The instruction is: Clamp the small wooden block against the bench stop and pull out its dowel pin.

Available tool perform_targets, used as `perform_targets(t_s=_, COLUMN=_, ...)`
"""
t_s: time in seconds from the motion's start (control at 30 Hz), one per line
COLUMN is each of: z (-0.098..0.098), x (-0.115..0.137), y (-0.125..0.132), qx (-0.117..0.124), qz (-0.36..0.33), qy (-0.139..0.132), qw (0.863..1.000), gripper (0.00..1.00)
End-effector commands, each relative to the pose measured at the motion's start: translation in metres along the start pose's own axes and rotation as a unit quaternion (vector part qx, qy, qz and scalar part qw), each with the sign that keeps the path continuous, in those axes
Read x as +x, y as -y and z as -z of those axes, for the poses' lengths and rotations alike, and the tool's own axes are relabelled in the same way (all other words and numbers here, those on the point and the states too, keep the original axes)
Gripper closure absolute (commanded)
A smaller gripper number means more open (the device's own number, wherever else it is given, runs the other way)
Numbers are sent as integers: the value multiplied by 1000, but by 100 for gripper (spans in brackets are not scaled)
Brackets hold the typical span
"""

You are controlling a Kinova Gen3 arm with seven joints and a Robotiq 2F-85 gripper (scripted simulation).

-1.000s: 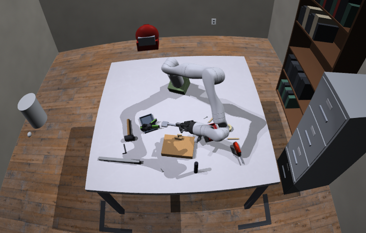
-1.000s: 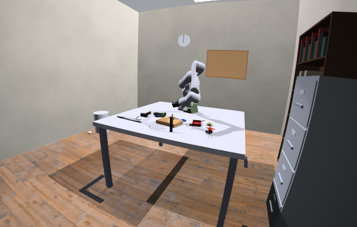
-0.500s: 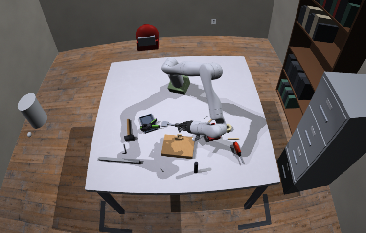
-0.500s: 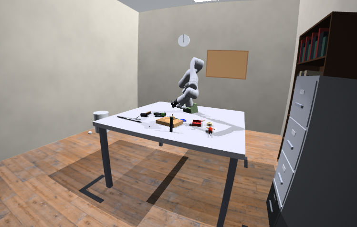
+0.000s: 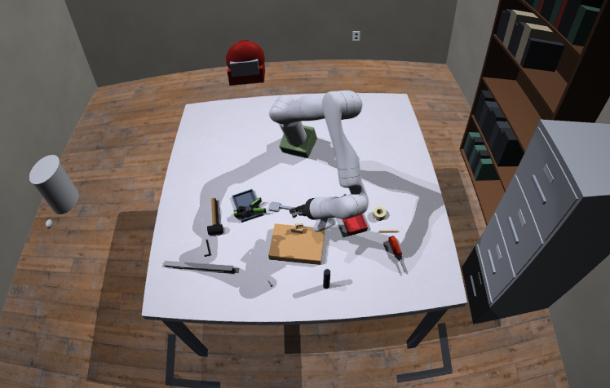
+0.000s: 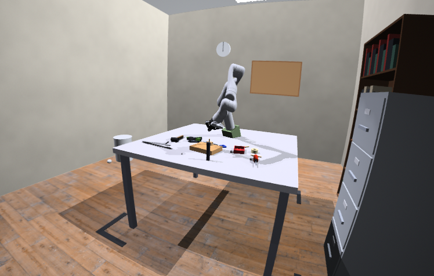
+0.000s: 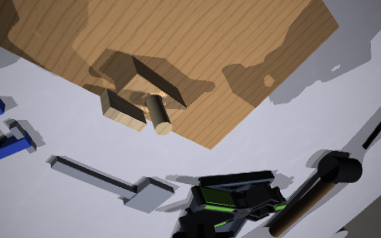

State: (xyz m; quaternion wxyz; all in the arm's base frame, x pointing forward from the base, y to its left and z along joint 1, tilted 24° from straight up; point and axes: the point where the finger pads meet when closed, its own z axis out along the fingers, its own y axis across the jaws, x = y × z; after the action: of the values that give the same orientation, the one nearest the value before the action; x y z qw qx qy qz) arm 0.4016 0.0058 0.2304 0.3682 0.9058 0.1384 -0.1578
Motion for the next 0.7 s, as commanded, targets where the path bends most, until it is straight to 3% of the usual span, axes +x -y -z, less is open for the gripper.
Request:
perform_targets(t_s=0.0, z=0, x=1, y=-2, qx=10, qz=-14, qy=-22, qw=1000, gripper=90)
perform_targets(t_s=0.43, z=0, x=7, y=-7, qx=78, qz=-94, qy=-123, qw=985, gripper=90)
perform_targets(t_s=0.5, z=0, x=7, y=-7, qx=78, qz=-94, qy=-123, qw=985, gripper=90)
perform_targets(t_s=0.67, z=1, x=9, y=-8, qx=108, qz=-126, qy=-159, qw=973, gripper=90)
